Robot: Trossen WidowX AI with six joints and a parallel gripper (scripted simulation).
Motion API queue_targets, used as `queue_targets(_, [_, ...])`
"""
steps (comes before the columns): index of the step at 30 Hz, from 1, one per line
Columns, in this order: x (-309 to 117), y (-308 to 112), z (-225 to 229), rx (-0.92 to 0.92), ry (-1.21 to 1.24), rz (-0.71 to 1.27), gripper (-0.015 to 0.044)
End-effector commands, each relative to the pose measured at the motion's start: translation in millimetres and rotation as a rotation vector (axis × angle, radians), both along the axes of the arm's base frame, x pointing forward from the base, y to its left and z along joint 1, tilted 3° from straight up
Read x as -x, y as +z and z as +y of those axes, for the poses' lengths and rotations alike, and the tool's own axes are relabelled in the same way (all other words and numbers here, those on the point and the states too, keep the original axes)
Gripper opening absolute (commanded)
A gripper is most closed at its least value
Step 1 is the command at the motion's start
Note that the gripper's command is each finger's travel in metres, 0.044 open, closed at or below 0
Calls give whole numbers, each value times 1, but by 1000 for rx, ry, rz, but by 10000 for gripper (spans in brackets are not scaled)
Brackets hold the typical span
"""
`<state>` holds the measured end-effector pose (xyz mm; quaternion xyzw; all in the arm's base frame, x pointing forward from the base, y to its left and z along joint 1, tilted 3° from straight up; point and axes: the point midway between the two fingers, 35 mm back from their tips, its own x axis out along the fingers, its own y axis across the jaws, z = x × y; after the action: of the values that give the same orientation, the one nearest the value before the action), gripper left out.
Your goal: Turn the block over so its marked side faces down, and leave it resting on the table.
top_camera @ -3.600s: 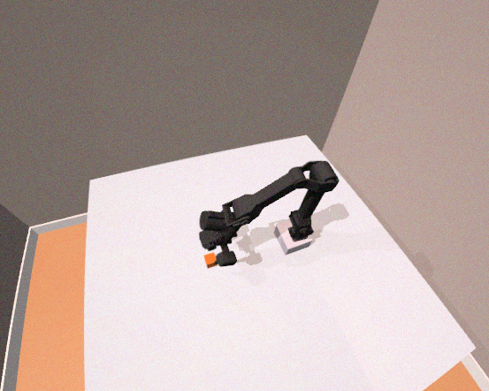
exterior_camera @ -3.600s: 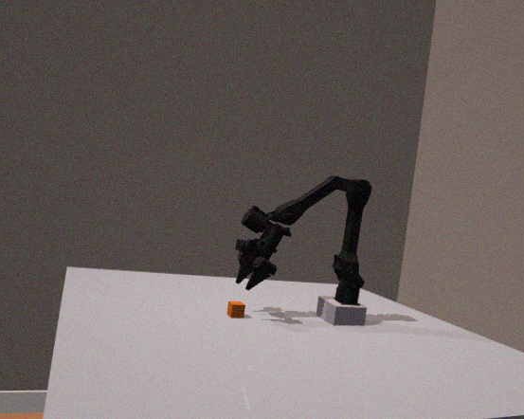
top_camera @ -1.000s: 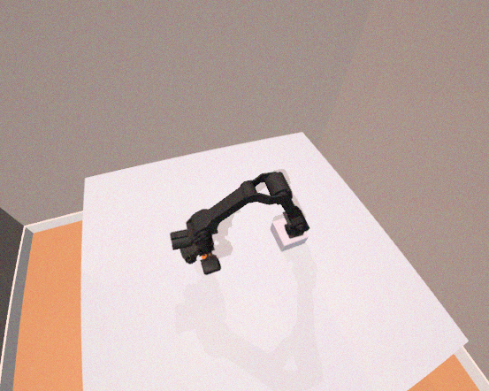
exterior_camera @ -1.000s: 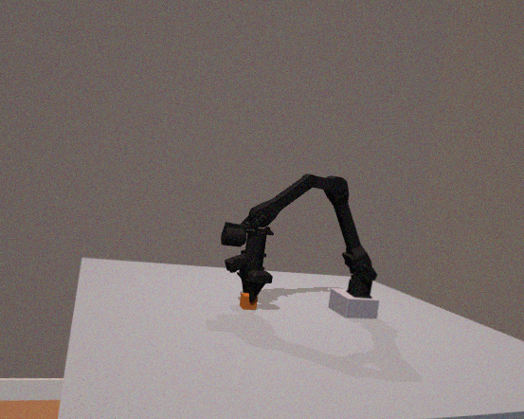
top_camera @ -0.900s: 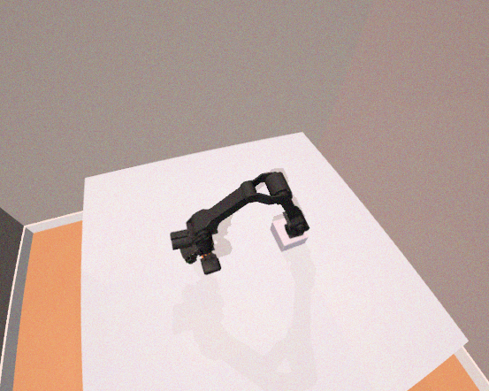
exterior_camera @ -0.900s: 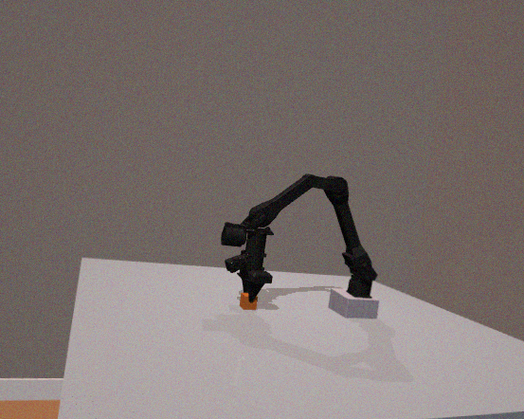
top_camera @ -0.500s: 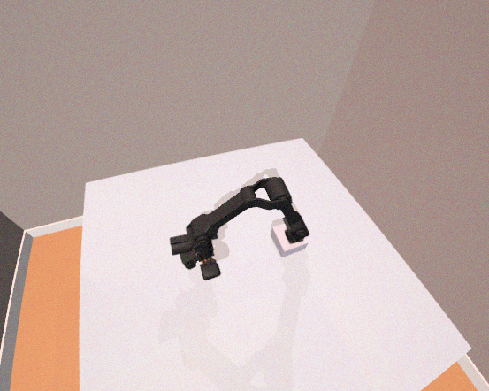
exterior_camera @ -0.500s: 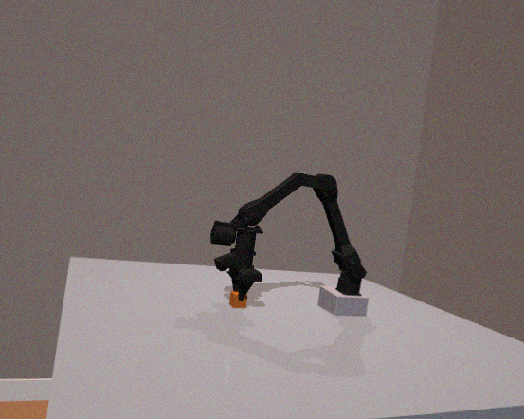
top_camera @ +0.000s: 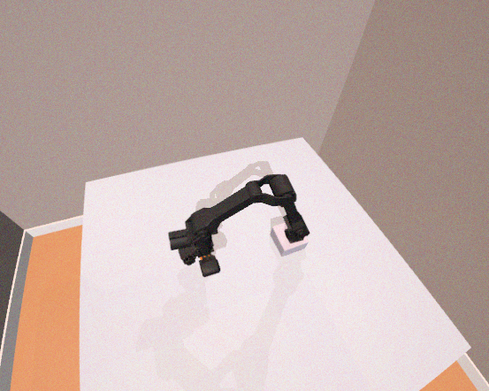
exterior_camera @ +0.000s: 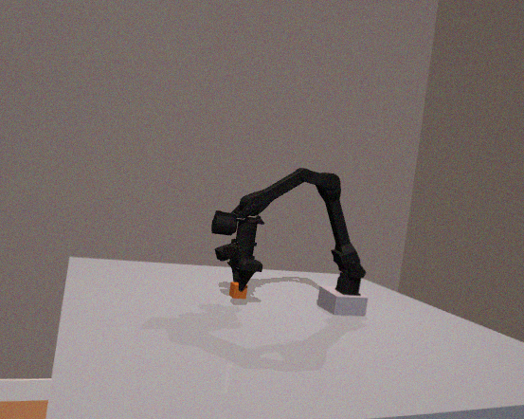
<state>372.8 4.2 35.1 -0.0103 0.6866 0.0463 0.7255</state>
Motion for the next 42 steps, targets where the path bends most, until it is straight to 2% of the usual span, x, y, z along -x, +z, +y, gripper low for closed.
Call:
queue_targets(1, [1,-2,-1,-1,-4,-34,0])
queue_targets(30, [6,-9,-1,-36,-25,-473,0])
queue_targets(42, [-1,-22,-1,-43,-31,-575,0])
